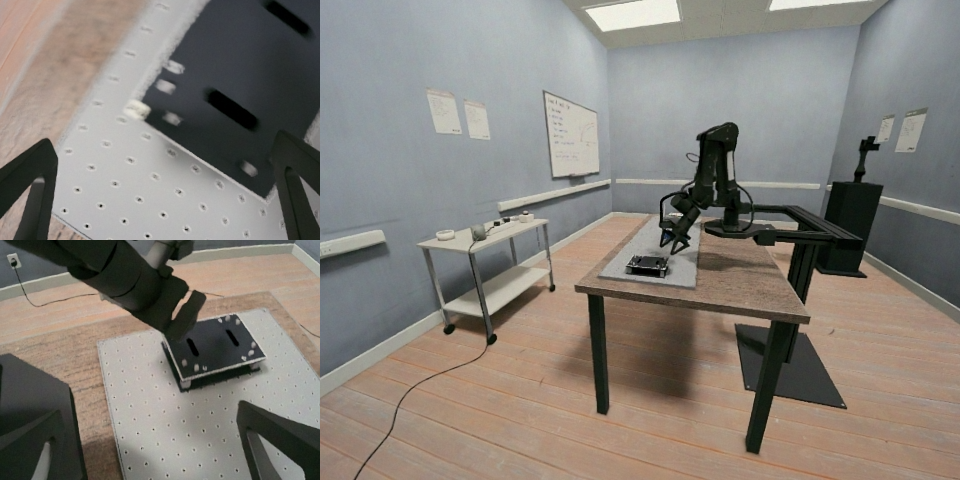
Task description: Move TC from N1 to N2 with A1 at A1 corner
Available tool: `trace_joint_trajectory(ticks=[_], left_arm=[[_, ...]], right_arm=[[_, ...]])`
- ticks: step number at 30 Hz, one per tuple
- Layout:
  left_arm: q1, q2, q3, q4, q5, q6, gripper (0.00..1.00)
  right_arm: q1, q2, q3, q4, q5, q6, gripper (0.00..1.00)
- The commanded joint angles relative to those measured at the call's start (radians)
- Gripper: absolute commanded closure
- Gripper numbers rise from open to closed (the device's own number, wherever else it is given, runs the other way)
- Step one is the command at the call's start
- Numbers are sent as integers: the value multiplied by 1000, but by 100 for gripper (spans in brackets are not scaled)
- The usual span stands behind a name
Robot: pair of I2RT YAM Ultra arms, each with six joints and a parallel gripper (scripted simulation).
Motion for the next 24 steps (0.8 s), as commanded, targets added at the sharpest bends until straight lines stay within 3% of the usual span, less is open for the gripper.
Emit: trace_joint_trajectory(ticks=[1,4,6,17,24], left_arm=[[-73,19,56,-93,55,138,0],[-138,33,104,-156,79,217,0],[-138,33,104,-156,79,217,0],[-338,86,281,-392,168,484,0],[-425,113,363,-510,209,611,0]], right_arm=[[-13,-97,-82,-17,24,14,0],[-13,-178,-173,-27,36,22,0],[-13,-178,-173,-27,36,22,0],[-14,-509,-467,-141,72,50,0],[-15,-669,-567,-240,87,62,0]])
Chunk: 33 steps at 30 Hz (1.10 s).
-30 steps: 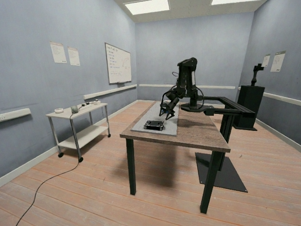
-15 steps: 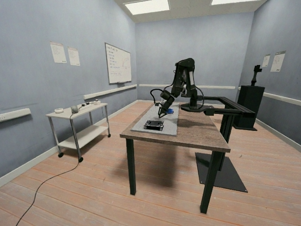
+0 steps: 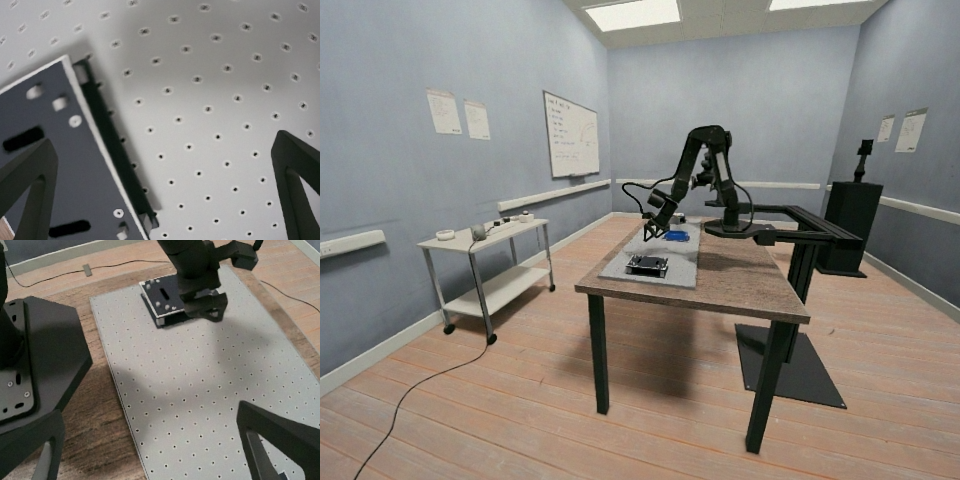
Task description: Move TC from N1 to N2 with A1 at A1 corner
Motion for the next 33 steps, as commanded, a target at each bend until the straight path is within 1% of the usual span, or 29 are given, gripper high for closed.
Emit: trace_joint_trajectory(ticks=[1,7,14,16,17,22,27,31,33], left_arm=[[-45,19,58,-113,45,115,0],[-172,45,151,-242,100,283,0],[-309,79,264,-403,165,477,0],[-309,79,264,-403,165,477,0],[-327,91,293,-448,175,511,0],[-437,112,370,-553,220,654,0],[-531,139,448,-668,266,793,0],[-595,160,502,-760,309,919,0],[-595,160,502,-760,309,919,0]], right_arm=[[-15,-94,-52,-103,23,17,0],[-17,-300,-148,-250,42,33,0],[-22,-520,-199,-456,58,48,0],[-22,-520,-199,-456,58,48,0],[-23,-555,-199,-507,59,50,0],[-26,-686,-206,-634,68,60,0],[-32,-804,-178,-776,74,66,0],[-37,-886,-161,-888,78,70,0],[-37,-886,-161,-888,78,70,0]])
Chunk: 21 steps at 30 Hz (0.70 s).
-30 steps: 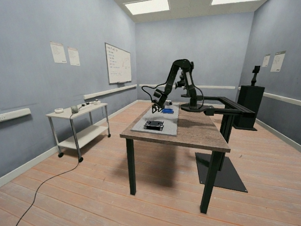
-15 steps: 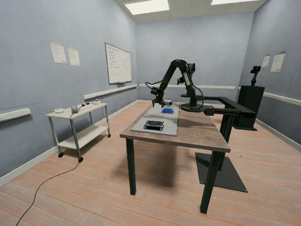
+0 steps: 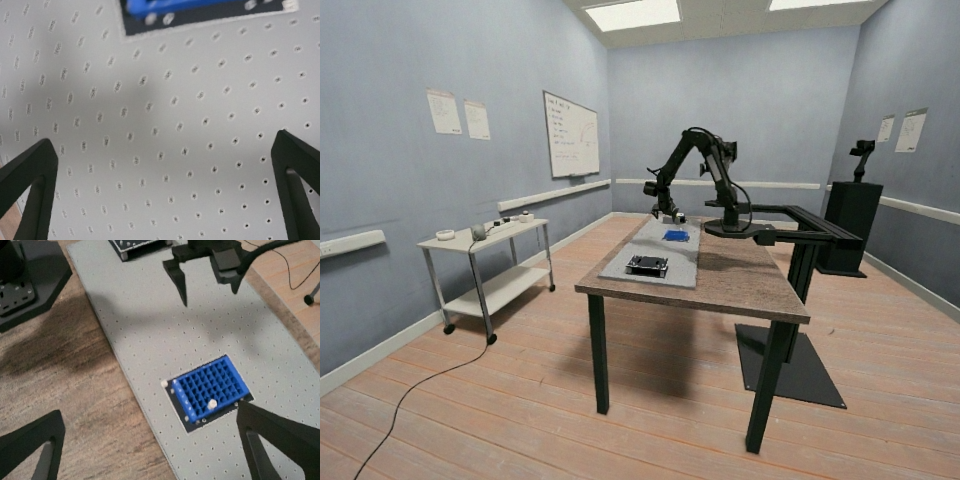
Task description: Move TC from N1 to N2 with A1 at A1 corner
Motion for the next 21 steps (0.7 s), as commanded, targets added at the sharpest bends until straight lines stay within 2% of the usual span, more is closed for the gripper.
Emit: trace_joint_trajectory(ticks=[1,12,21], left_arm=[[-24,20,54,-126,53,126,0],[-191,76,195,-384,169,470,0],[-220,182,271,-501,187,538,0]], right_arm=[[-14,-53,42,-137,12,10,0],[-42,-225,133,-400,-5,-3,0],[-58,-257,164,-420,-10,-7,0]])
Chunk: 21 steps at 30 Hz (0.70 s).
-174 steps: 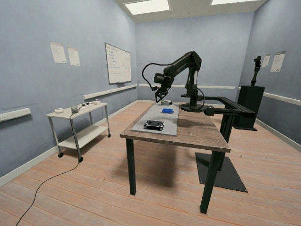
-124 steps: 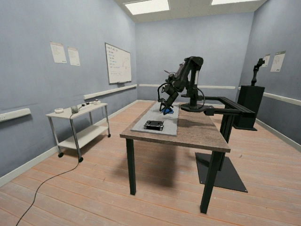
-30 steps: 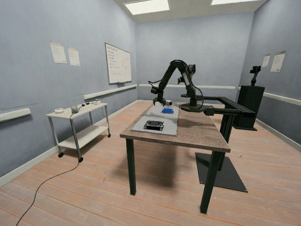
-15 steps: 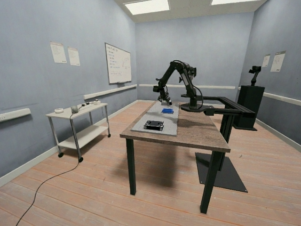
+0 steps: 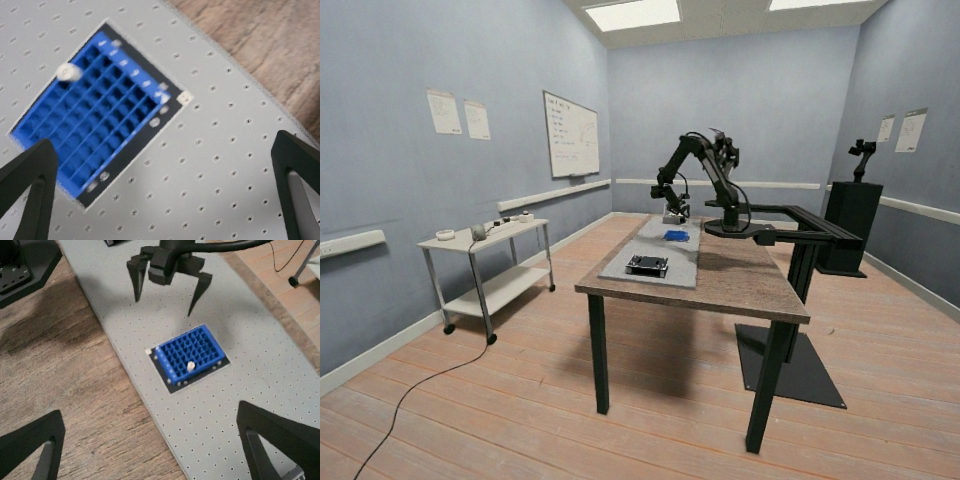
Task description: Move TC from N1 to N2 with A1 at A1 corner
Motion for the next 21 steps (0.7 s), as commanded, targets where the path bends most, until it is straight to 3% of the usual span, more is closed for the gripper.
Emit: trace_joint_trajectory(ticks=[1,21], left_arm=[[-24,21,43,-71,32,62,0],[-36,22,62,-24,16,-2,0]], right_arm=[[-14,-29,33,-29,-11,-9,0],[-16,-31,22,-27,-3,-2,0]])
